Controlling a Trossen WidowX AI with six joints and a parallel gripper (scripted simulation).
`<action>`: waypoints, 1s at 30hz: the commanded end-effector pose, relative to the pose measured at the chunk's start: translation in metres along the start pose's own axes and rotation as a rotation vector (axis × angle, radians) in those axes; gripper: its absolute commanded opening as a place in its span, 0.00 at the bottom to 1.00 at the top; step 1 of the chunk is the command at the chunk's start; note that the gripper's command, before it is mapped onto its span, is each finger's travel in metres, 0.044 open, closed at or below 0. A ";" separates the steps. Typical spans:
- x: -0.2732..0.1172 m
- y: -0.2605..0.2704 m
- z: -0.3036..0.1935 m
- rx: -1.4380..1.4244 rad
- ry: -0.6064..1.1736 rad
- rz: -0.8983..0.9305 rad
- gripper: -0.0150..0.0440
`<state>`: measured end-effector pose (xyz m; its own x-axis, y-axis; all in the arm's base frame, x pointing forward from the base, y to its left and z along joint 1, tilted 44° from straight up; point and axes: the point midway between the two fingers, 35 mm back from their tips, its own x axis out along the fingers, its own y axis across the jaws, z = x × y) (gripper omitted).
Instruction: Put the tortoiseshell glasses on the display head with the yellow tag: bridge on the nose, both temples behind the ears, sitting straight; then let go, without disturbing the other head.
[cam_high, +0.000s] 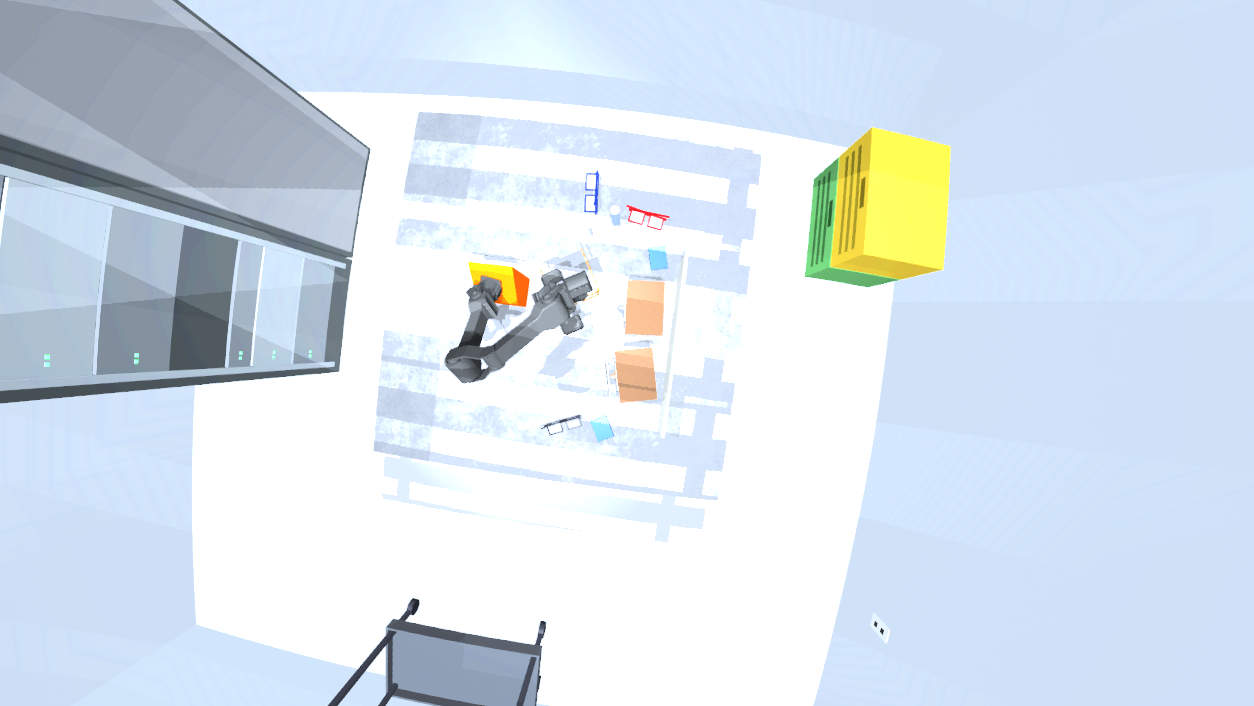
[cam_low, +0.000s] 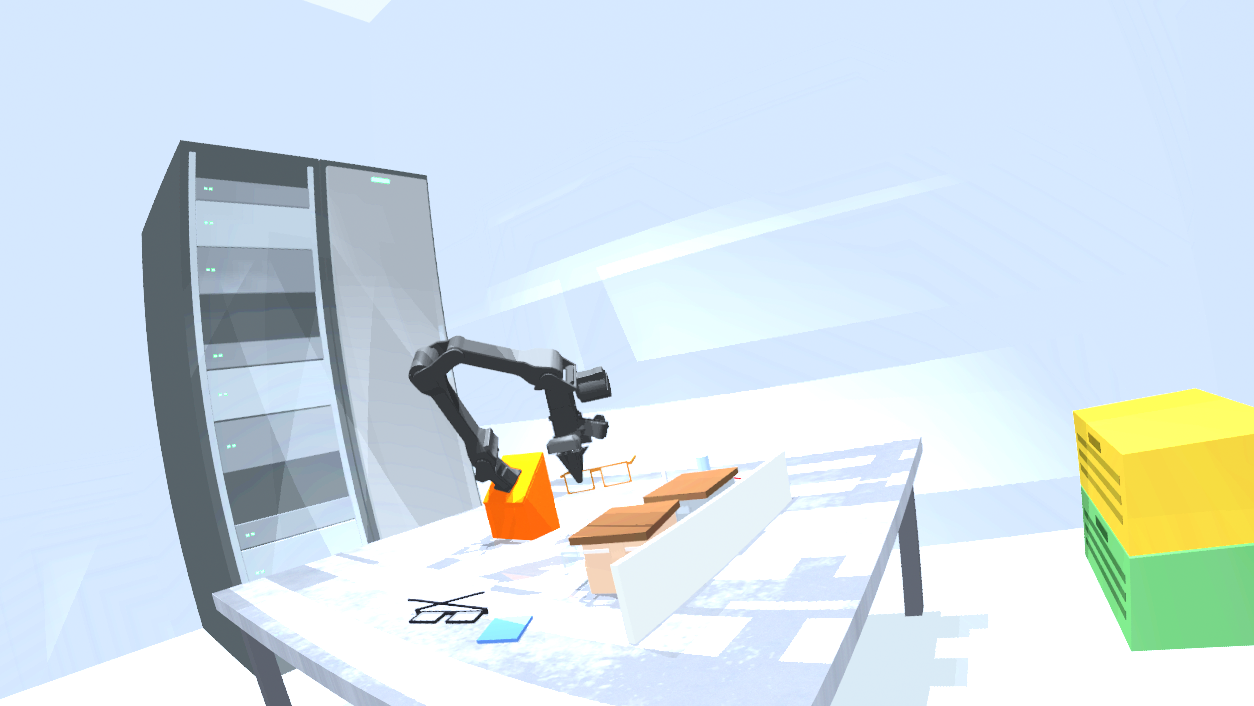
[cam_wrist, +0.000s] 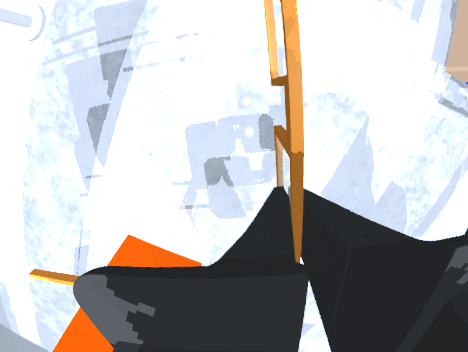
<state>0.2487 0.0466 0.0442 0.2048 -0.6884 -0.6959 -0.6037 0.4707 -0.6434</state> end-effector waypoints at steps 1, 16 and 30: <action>-0.003 0.008 0.007 0.122 -0.015 -0.021 0.25; -0.015 0.035 0.022 0.517 -0.086 -0.068 0.25; -0.026 0.063 0.033 0.887 -0.179 -0.083 0.25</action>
<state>0.2327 0.1051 0.0151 0.3602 -0.6809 -0.6377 0.1290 0.7133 -0.6888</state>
